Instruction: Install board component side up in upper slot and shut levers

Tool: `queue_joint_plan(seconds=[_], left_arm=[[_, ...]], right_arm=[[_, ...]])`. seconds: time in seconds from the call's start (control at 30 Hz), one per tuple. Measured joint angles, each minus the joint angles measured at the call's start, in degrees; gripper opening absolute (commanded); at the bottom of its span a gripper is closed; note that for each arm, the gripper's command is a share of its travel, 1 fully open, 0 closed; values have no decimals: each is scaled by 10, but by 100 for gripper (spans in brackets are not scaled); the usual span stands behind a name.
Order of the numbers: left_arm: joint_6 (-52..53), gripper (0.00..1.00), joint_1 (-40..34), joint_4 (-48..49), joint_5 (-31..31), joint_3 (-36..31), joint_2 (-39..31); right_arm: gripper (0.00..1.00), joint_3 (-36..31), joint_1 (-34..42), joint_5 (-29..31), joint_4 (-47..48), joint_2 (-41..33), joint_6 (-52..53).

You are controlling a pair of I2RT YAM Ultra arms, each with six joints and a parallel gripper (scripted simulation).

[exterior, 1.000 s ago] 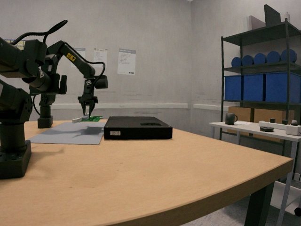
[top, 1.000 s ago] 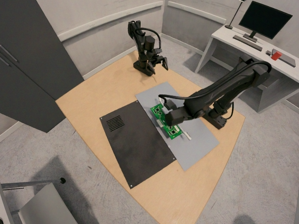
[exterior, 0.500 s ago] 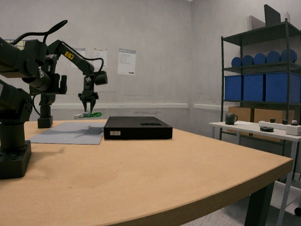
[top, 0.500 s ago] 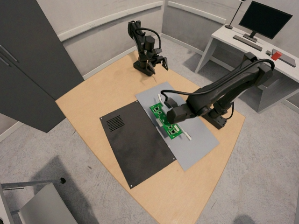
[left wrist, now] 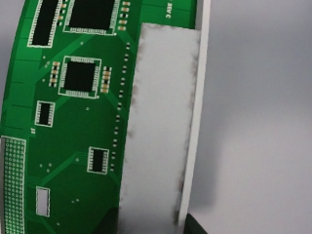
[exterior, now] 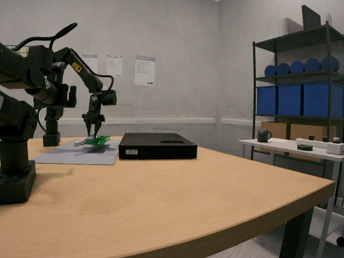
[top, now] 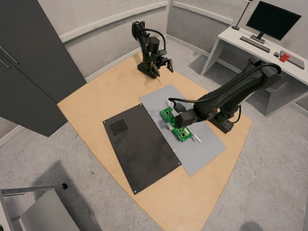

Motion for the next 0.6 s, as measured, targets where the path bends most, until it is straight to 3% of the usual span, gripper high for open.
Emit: queue_joint_plan(seconds=[0.6], left_arm=[[5,19,3,5,0,35,39]], right_arm=[[100,0,0,0,0,0,0]])
